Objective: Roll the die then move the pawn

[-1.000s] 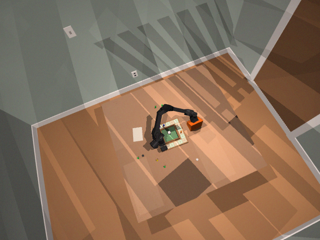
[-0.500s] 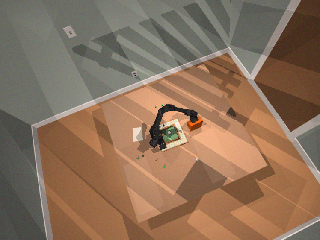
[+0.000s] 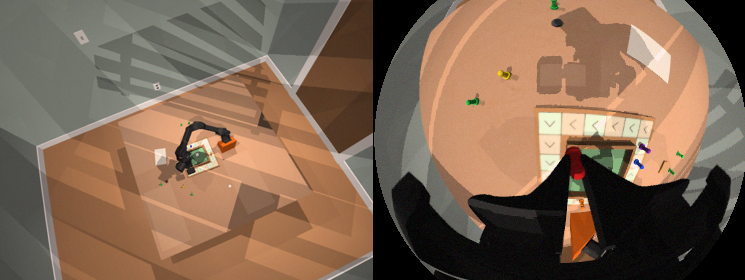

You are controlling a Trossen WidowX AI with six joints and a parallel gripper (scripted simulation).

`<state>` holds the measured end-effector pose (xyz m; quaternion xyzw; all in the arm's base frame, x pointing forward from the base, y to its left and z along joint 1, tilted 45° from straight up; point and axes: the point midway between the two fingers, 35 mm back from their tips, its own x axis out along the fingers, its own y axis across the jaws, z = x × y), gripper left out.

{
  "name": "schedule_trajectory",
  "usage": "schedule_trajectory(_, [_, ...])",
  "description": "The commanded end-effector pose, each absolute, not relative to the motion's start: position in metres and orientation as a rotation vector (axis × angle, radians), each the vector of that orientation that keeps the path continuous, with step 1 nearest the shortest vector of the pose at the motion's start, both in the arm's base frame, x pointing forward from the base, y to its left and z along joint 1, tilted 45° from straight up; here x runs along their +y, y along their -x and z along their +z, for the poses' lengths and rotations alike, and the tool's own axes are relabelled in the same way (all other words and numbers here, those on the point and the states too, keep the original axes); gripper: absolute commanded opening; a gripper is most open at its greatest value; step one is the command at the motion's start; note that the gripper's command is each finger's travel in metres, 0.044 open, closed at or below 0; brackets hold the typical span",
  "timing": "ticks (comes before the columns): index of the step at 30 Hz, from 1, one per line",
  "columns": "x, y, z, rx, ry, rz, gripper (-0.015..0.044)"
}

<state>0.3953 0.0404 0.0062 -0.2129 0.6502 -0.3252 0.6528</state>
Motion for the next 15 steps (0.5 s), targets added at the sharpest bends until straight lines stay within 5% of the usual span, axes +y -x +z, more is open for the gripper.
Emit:
schedule_trajectory(1, [0.038,-0.386,-0.012,1.484,0.480,-0.740,0.0000])
schedule_trajectory(15, [0.026,-0.357,-0.063,1.484,0.480,-0.740,0.0000])
